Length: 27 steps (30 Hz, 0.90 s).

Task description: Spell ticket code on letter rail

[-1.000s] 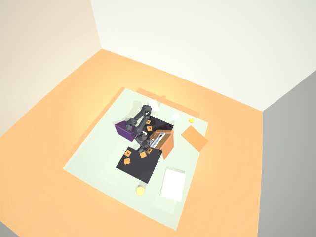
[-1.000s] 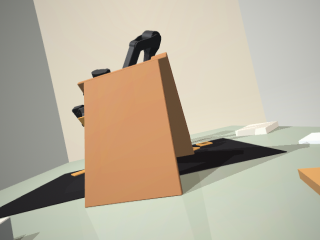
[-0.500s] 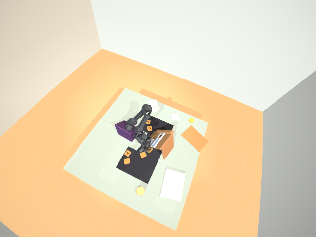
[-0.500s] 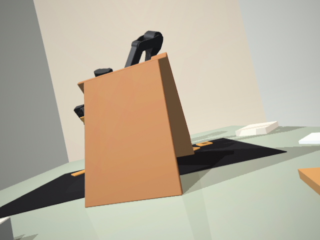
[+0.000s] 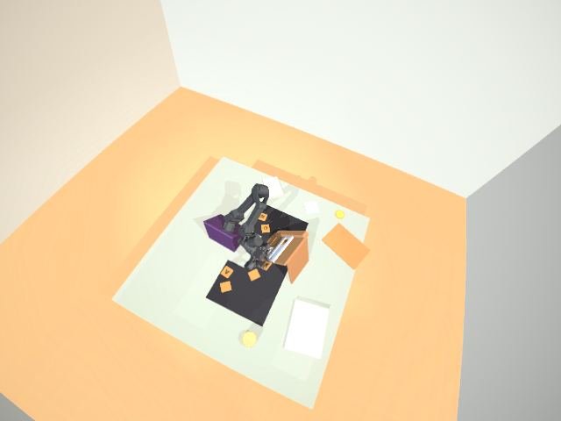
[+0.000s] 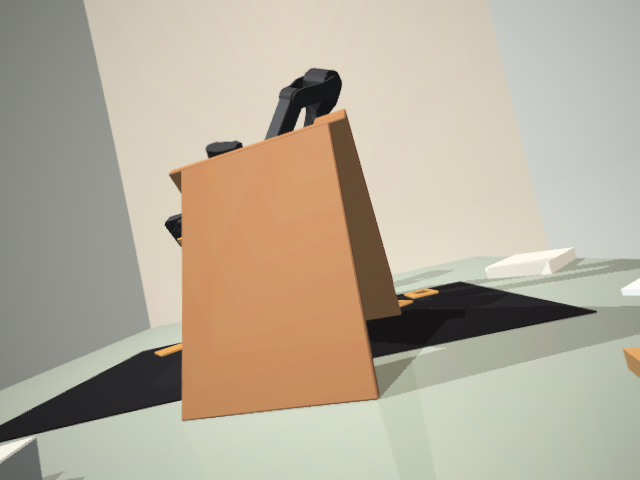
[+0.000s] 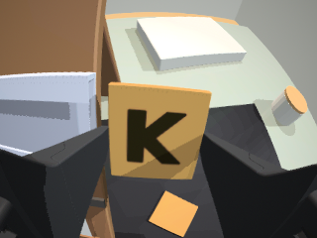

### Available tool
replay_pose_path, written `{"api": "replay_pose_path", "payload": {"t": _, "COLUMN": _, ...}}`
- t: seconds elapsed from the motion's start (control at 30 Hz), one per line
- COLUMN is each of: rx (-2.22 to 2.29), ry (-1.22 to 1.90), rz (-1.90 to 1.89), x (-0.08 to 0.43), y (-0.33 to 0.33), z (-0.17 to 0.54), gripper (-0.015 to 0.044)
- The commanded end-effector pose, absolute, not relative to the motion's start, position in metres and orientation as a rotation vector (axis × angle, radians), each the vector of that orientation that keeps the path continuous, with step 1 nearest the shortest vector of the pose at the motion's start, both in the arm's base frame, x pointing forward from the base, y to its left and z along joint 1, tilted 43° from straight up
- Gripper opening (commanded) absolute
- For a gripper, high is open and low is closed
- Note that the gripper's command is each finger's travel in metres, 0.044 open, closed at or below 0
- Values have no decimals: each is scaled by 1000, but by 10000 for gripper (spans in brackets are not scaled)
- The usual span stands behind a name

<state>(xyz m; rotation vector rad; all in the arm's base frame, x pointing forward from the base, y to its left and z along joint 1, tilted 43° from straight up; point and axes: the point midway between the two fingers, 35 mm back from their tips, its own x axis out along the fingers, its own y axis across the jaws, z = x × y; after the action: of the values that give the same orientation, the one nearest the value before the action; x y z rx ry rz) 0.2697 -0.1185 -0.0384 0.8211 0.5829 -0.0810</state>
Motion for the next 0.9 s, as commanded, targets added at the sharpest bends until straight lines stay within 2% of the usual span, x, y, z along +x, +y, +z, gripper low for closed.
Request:
{"api": "replay_pose_path", "payload": {"t": 0.0, "rx": 821, "ry": 581, "rz": -86, "x": 270, "y": -118, "z": -36, "gripper": 0}}
{"api": "replay_pose_path", "payload": {"t": 0.87, "rx": 822, "ry": 581, "rz": -85, "x": 274, "y": -108, "z": -28, "gripper": 0}}
